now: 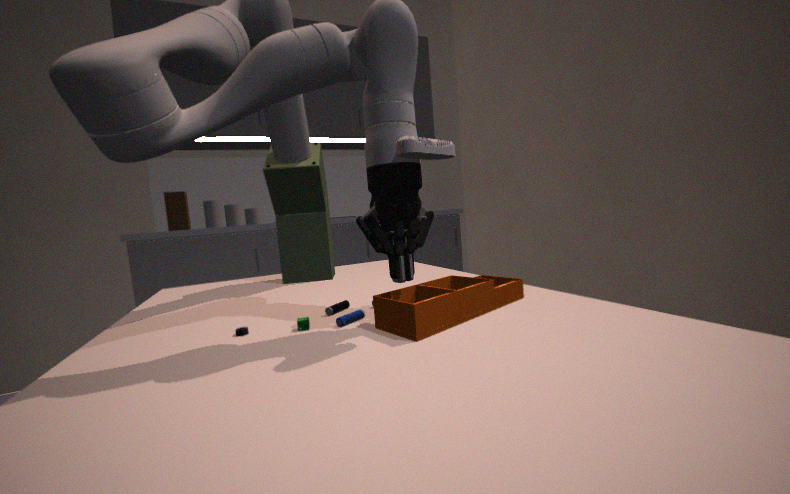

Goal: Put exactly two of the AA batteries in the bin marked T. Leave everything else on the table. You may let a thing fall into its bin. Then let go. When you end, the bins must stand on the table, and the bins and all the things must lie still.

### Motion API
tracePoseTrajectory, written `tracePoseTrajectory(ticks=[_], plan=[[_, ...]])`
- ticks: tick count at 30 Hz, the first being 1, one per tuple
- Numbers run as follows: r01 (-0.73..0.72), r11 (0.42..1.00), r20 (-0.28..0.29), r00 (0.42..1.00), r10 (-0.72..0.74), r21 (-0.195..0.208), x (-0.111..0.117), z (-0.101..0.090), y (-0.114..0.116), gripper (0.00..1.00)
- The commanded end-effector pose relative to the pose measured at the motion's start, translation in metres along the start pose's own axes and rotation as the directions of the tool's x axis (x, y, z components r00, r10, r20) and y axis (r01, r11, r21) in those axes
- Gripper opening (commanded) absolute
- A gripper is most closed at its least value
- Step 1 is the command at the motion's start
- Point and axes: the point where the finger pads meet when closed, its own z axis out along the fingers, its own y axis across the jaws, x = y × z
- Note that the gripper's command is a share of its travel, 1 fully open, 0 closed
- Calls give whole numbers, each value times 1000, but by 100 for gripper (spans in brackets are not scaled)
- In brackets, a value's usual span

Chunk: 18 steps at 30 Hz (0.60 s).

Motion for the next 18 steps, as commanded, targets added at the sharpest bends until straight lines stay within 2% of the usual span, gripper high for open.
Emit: tracePoseTrajectory(ticks=[1, 18], plan=[[-6, 1000, 9, 1000, 6, 1, -3, 8, 1, 9], [-6, 1000, 9, 1000, 6, 1, -3, 44, 1, 9]])
